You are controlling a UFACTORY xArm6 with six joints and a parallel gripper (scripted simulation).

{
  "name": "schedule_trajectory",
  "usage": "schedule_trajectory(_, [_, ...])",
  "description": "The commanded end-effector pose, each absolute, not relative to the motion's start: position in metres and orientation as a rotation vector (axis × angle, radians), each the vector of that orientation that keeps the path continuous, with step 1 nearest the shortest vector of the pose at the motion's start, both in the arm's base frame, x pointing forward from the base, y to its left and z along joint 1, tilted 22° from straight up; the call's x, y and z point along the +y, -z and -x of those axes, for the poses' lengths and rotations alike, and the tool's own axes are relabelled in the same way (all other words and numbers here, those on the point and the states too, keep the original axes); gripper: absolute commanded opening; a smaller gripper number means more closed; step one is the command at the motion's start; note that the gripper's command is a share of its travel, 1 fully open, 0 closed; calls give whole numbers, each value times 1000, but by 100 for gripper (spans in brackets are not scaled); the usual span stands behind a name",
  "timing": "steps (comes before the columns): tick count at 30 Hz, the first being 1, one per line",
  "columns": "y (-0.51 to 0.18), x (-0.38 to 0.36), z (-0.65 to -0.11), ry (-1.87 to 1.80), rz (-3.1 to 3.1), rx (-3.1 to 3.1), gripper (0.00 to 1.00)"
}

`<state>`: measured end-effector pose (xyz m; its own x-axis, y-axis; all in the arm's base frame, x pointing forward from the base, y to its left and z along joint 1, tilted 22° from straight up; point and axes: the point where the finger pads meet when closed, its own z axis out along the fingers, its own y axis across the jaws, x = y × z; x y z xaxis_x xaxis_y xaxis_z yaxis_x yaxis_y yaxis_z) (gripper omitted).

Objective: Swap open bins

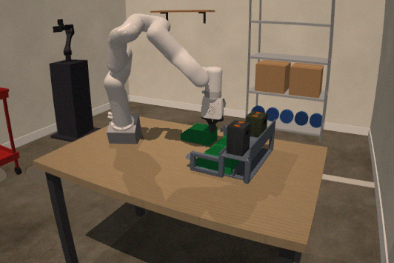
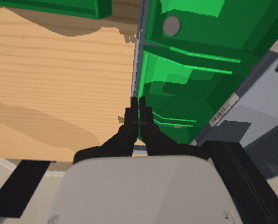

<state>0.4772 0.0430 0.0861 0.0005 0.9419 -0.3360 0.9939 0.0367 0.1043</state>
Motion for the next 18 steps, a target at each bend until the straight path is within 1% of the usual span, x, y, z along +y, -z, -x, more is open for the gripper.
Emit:
schedule_trajectory(1, [-89,36,-482,191,-2087,1828,0])
schedule_trajectory(2, [-89,36,-482,191,-2087,1828,0])
schedule_trajectory(3, [-89,36,-482,191,-2087,1828,95])
schedule_trajectory(18, [-89,36,-482,191,-2087,1828,95])
